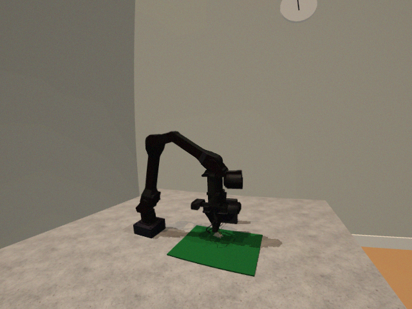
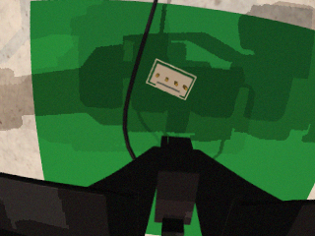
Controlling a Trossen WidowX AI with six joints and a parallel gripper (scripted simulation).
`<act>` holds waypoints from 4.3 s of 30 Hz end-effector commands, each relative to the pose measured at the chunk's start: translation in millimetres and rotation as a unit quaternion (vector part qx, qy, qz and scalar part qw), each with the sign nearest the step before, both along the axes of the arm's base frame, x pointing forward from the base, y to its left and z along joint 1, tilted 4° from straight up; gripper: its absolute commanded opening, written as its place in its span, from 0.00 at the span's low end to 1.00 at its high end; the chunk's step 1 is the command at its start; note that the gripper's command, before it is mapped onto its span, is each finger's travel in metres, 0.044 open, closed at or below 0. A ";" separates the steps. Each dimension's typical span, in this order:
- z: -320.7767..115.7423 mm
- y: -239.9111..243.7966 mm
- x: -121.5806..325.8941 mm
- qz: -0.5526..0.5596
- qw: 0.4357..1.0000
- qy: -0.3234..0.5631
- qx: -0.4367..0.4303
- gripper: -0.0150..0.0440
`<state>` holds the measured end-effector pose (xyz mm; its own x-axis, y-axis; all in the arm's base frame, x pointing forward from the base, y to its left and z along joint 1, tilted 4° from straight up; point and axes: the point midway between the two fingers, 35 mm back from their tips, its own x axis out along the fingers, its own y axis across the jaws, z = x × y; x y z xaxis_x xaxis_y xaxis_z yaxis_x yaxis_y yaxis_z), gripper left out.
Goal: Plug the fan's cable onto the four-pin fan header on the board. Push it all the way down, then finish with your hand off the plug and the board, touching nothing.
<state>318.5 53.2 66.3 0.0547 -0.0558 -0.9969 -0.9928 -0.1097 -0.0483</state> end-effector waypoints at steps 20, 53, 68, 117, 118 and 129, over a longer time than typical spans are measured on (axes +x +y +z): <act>-2.5 24.0 -5.3 0.384 0.923 0.022 -0.022 0.25; -3.1 38.3 -16.7 0.577 0.815 0.033 -0.031 0.25; -25.2 37.1 -17.4 0.575 0.817 0.033 -0.031 0.25; -30.1 36.8 -17.1 0.572 0.819 0.033 -0.031 0.25; -30.3 36.8 -17.1 0.572 0.819 0.033 -0.031 0.25; -31.7 36.7 -17.0 0.573 0.818 0.033 -0.031 0.25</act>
<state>302.1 90.7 36.2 0.0547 -0.0530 -0.9971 -0.2347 -0.9713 0.0388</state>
